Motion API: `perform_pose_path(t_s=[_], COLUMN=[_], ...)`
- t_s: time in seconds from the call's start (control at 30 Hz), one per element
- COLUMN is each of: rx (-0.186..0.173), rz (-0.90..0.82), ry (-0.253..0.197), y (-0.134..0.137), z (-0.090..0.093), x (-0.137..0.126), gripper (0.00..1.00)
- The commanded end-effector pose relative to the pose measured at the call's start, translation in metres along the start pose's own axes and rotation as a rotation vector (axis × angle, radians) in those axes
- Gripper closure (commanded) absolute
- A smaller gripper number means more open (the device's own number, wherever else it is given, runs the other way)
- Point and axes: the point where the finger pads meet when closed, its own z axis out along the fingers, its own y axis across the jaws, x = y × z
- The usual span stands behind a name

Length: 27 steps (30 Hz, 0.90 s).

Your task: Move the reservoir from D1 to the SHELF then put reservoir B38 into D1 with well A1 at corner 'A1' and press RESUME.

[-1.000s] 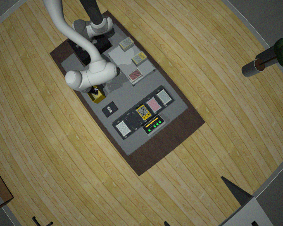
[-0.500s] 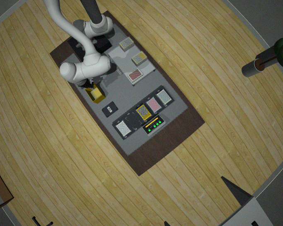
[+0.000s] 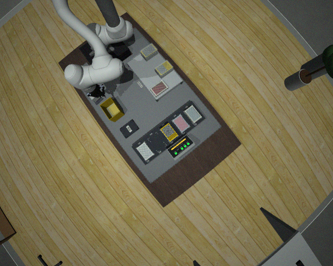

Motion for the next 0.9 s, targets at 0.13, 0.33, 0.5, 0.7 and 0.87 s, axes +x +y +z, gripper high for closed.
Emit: perform_pose_path(t_s=[0.13,0.33,0.5,0.7,0.87], rx=[0.0,0.0,0.0,0.0,0.0], rz=[-0.162,-0.242,-0.273,-0.273,-0.273], ry=[0.0,0.0,0.0,0.0,0.0], y=[0.008,0.013,0.018,0.025,0.028], z=[0.0,0.0,0.0,0.0,0.0], x=[-0.039,-0.059,-0.083,-0.113,-0.127], gripper=[1.0,1.0,1.0,1.0,1.0])
